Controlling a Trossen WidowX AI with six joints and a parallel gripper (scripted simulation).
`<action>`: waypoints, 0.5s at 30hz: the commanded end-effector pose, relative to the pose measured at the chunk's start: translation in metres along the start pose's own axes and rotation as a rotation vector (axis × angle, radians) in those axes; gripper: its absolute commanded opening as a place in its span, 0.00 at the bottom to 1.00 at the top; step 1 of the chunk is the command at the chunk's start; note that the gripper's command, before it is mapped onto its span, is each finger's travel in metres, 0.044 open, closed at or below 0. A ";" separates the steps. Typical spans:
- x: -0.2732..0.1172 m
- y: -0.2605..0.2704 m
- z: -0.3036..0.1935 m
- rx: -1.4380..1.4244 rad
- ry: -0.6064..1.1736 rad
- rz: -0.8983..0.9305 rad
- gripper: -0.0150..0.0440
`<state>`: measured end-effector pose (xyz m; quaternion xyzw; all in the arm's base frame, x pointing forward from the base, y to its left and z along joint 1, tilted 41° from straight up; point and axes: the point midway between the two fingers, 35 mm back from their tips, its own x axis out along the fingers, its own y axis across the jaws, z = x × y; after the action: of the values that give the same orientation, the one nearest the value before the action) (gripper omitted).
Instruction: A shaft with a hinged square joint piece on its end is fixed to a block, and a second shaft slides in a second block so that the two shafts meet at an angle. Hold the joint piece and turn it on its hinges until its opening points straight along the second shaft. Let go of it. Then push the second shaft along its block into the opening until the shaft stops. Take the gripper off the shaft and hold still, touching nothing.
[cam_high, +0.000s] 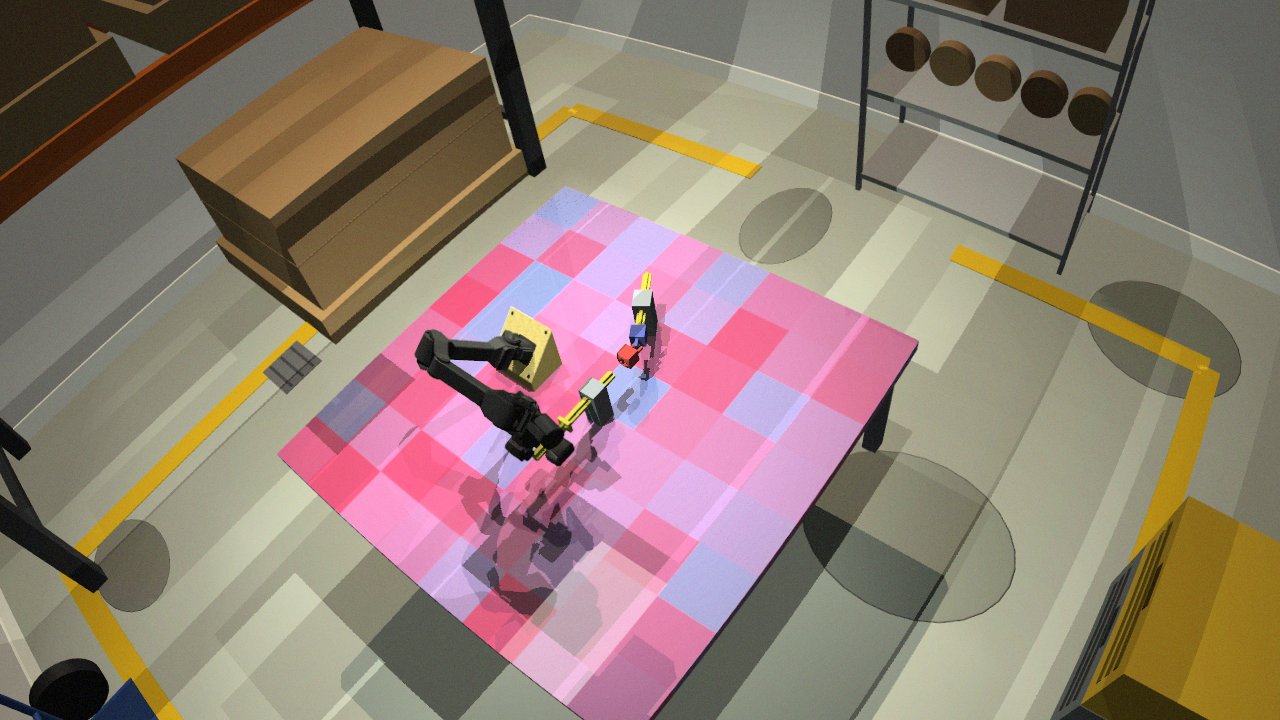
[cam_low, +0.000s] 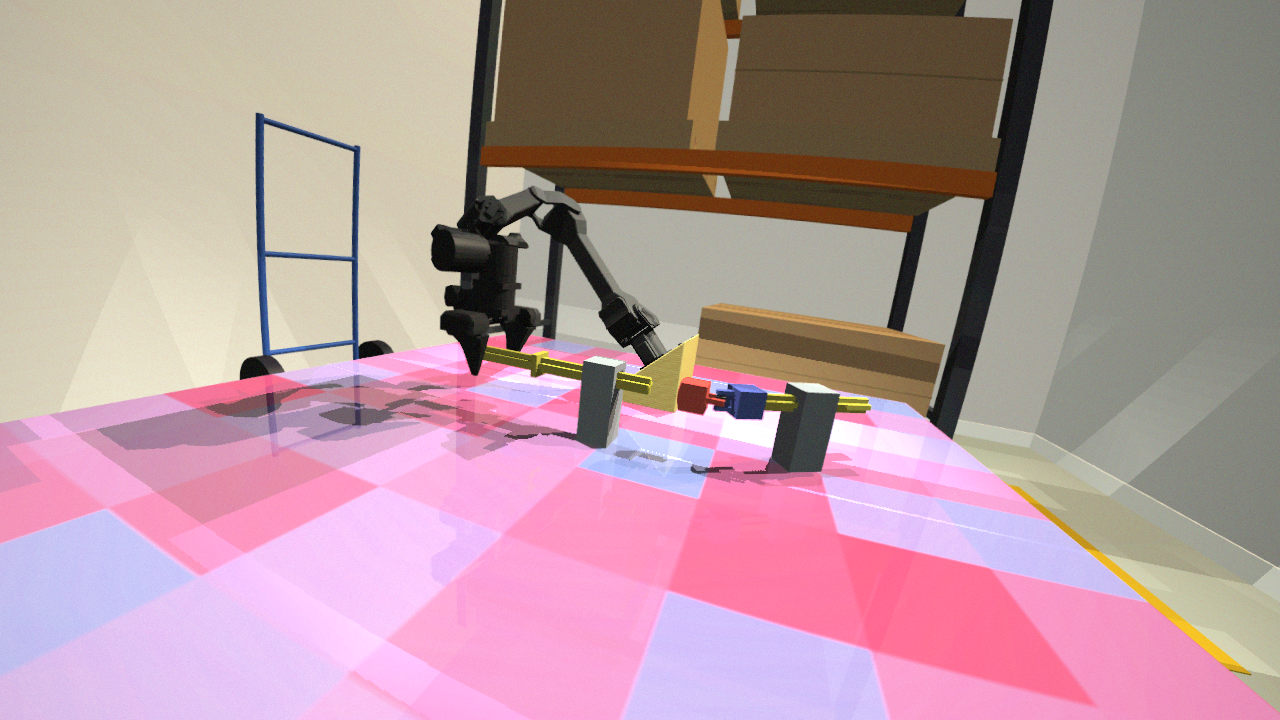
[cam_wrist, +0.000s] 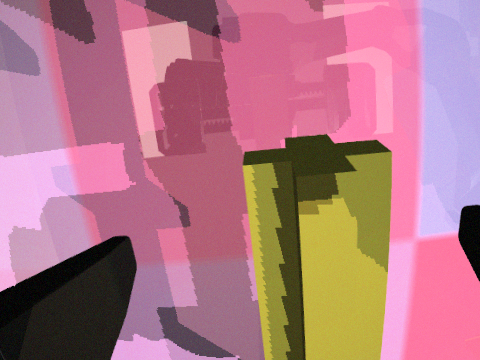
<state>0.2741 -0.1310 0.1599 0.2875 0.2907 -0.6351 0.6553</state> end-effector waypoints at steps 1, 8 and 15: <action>0.008 -0.002 -0.001 -0.008 0.001 -0.007 1.00; 0.009 -0.002 -0.001 -0.008 0.001 -0.007 0.78; 0.009 -0.002 -0.001 -0.008 0.001 -0.007 0.47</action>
<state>0.2728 -0.1358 0.1535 0.2857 0.2917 -0.6371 0.6538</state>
